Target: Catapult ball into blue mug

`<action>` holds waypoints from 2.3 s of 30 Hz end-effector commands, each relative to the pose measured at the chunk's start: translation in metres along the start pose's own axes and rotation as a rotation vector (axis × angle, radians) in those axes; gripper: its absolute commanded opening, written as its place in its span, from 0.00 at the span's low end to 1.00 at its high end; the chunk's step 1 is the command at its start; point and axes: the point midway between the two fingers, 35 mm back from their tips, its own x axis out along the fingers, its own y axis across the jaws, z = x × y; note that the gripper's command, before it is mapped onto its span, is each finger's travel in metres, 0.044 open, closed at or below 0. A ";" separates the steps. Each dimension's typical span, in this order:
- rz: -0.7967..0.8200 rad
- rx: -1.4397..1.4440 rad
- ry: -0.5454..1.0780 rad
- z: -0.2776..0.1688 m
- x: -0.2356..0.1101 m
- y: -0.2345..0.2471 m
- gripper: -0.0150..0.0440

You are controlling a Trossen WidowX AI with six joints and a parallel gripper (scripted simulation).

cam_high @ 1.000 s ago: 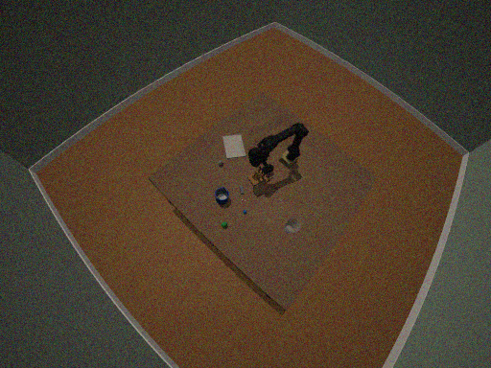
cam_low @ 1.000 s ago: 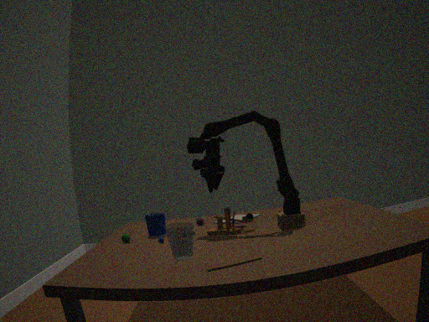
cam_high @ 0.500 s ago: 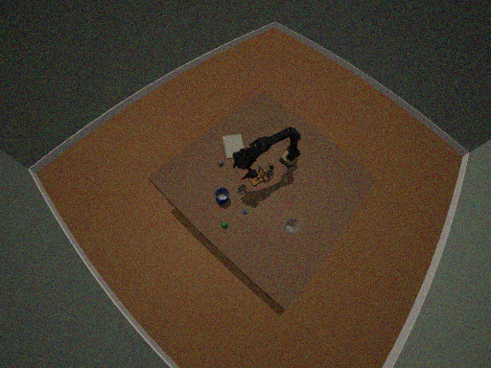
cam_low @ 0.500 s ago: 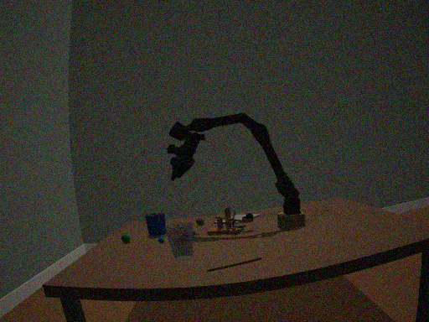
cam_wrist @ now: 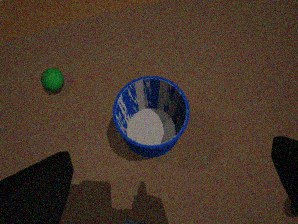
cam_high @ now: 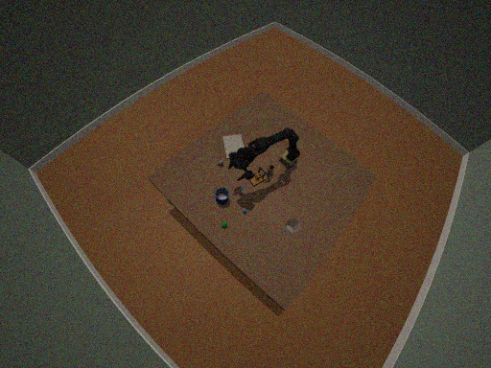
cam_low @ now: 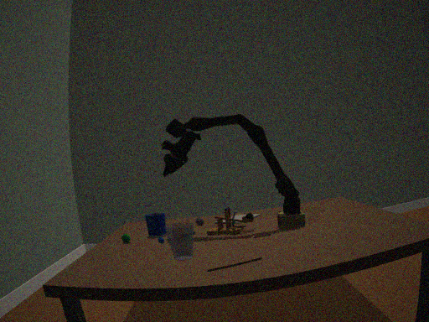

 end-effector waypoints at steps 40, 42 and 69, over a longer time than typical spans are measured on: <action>-0.001 -0.197 0.181 -0.053 0.008 0.043 0.25; -0.001 -0.241 0.220 -0.065 0.009 0.051 0.25; 0.006 -0.924 0.716 -0.226 -0.024 0.113 0.25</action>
